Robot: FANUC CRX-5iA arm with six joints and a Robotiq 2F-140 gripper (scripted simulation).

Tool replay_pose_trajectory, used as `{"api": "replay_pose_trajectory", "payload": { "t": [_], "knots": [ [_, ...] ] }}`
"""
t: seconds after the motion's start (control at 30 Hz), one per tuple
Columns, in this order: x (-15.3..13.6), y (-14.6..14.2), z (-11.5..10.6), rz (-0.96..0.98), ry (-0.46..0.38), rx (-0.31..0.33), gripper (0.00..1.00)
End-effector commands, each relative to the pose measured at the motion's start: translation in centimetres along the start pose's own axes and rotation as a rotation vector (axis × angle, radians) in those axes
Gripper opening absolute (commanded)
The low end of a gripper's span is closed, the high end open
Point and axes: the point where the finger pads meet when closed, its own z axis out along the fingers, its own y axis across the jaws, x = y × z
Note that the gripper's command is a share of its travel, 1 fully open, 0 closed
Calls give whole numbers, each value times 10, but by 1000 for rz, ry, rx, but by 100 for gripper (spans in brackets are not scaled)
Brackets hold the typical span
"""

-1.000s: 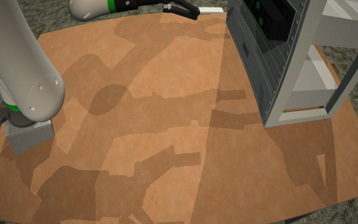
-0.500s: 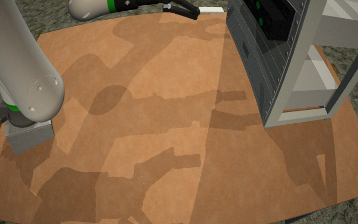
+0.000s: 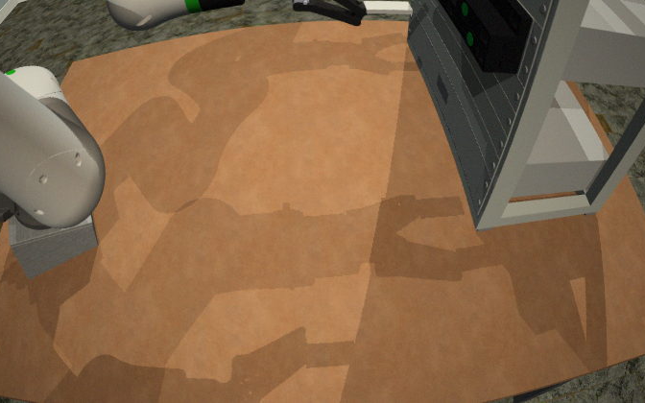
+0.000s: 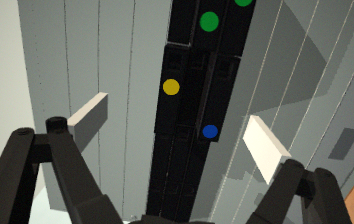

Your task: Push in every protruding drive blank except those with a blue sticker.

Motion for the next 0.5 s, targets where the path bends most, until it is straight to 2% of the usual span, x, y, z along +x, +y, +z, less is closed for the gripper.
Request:
{"api": "replay_pose_trajectory", "payload": {
  "t": [0.0,0.47],
  "knots": [
    [7,-8,1,1,-1,-8,100],
    [8,-9,1,1,-1,-8,100]
  ]
}}
